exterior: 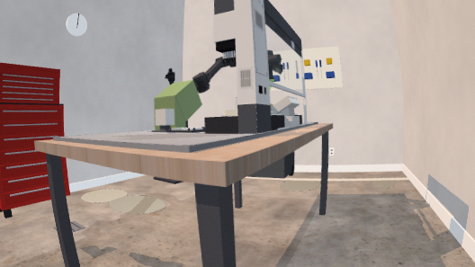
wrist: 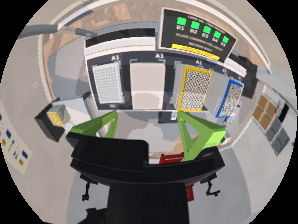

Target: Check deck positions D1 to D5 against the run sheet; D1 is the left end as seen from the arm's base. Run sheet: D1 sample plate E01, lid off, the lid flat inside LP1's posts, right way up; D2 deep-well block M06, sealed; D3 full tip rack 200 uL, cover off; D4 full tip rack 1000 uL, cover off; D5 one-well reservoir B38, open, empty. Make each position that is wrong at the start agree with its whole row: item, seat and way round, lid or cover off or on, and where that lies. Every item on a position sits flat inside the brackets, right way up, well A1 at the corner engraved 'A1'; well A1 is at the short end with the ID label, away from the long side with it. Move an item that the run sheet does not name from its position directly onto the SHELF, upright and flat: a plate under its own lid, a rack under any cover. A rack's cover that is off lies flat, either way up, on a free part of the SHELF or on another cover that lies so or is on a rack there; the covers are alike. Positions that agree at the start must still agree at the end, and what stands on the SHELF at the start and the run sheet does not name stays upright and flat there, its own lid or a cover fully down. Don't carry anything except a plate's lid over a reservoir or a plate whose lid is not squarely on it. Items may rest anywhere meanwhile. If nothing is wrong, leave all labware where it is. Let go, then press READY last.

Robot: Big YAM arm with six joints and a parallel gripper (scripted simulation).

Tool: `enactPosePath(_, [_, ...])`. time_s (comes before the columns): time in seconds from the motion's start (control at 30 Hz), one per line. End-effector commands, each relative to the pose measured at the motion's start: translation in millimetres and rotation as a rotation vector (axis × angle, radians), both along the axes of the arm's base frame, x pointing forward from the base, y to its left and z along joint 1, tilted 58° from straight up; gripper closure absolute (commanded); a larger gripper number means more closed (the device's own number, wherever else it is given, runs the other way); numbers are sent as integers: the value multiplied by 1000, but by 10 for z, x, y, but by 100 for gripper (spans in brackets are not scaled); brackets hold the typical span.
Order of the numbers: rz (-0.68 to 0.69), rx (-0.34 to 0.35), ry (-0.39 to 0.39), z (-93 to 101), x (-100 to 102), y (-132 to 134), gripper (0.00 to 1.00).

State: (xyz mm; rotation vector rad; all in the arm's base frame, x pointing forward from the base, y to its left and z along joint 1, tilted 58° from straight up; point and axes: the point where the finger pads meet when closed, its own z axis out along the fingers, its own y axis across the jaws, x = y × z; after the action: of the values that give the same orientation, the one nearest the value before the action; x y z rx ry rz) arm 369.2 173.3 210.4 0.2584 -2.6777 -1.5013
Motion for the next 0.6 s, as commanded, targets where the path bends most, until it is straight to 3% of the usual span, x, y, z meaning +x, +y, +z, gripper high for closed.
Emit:
enactPosePath(0.0, [-8,2,-22,57,1,53,0])
enactPosePath(0.4, [-8,3,-22,-28,-20,194,0])
enactPosePath(0.43, [-18,6,-46,50,71,178,0])
enactPosePath(0.57, [-8,3,-22,-71,-31,264,0])
